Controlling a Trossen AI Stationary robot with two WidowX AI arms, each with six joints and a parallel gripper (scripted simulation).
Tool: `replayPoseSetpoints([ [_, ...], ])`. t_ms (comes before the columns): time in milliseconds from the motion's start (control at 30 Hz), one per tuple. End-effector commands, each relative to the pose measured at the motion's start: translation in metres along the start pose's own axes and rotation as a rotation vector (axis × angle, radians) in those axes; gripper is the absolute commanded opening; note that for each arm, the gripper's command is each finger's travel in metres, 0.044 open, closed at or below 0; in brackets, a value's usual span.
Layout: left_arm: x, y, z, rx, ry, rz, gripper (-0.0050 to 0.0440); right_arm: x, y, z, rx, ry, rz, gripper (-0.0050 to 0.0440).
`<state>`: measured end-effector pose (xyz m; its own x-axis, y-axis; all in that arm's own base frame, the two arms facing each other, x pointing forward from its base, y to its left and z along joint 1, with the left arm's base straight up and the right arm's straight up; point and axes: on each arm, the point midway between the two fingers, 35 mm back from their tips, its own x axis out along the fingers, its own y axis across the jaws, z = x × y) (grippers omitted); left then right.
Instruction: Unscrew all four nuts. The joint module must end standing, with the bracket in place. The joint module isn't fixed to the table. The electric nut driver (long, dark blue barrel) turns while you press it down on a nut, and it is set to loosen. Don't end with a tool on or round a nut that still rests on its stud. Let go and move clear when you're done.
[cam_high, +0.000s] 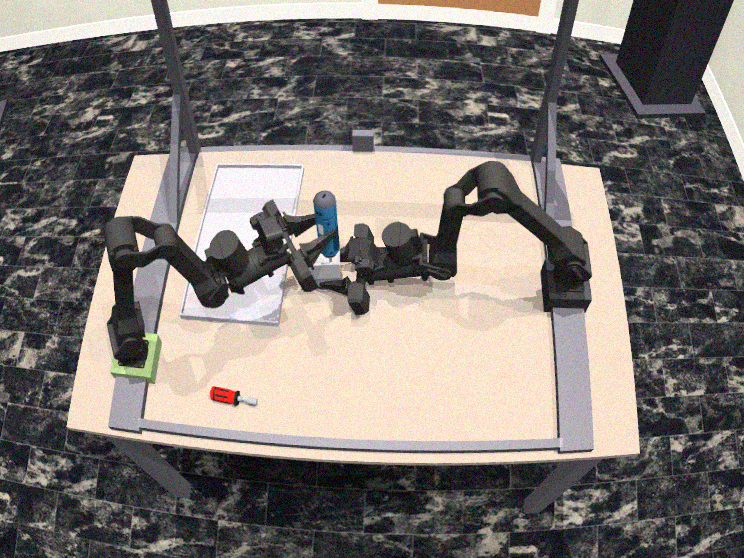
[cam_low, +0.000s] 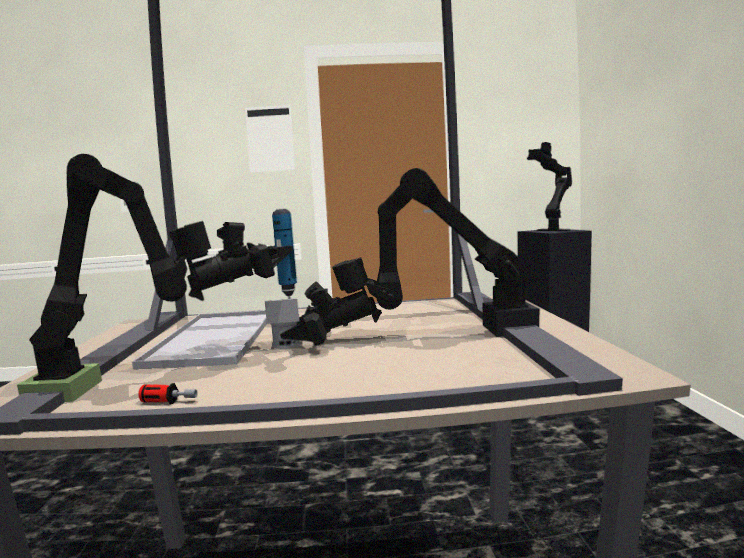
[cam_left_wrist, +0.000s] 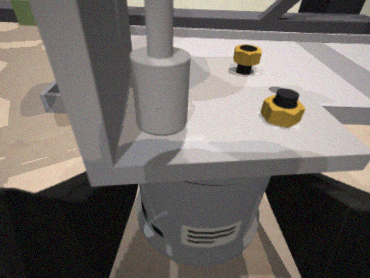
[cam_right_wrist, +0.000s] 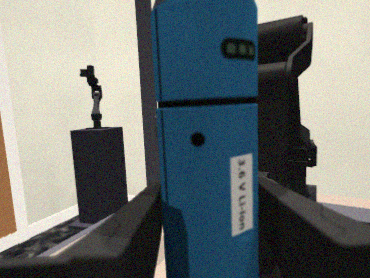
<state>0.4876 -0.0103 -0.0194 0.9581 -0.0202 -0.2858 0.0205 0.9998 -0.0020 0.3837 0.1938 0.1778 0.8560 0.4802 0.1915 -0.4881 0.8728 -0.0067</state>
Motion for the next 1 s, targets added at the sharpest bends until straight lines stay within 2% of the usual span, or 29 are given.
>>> replayPoseSetpoints([
  [0,0.001,0.0,0.015,0.002,-0.036,0.0,0.0242,-0.005,-0.002,-0.021,0.004,0.054,-0.004,0.0163],
  [300,0.001,0.0,0.015,0.002,-0.036,0.0,0.0242,-0.008,-0.001,-0.031,0.004,0.052,-0.004,0.0163],
  [333,0.001,0.0,0.015,0.002,-0.036,0.0,0.0242,-0.007,-0.001,-0.027,0.004,0.05,-0.004,0.0163],
  [433,0.001,0.0,0.015,0.002,-0.036,0.0,0.0242,-0.008,-0.001,-0.024,0.007,0.096,-0.004,0.0163],
  [533,0.001,0.0,0.015,0.002,-0.036,0.0,0.0242,-0.01,-0.001,-0.031,0.01,0.14,-0.004,0.0163],
  [733,0.001,0.0,0.015,0.002,-0.036,0.0,0.0242,-0.004,-0.003,-0.033,-0.008,0.052,-0.002,0.0163],
  [967,0.001,0.0,0.015,0.002,-0.036,0.0,0.0242,-0.004,-0.003,-0.033,-0.008,0.048,-0.003,0.0163],
])
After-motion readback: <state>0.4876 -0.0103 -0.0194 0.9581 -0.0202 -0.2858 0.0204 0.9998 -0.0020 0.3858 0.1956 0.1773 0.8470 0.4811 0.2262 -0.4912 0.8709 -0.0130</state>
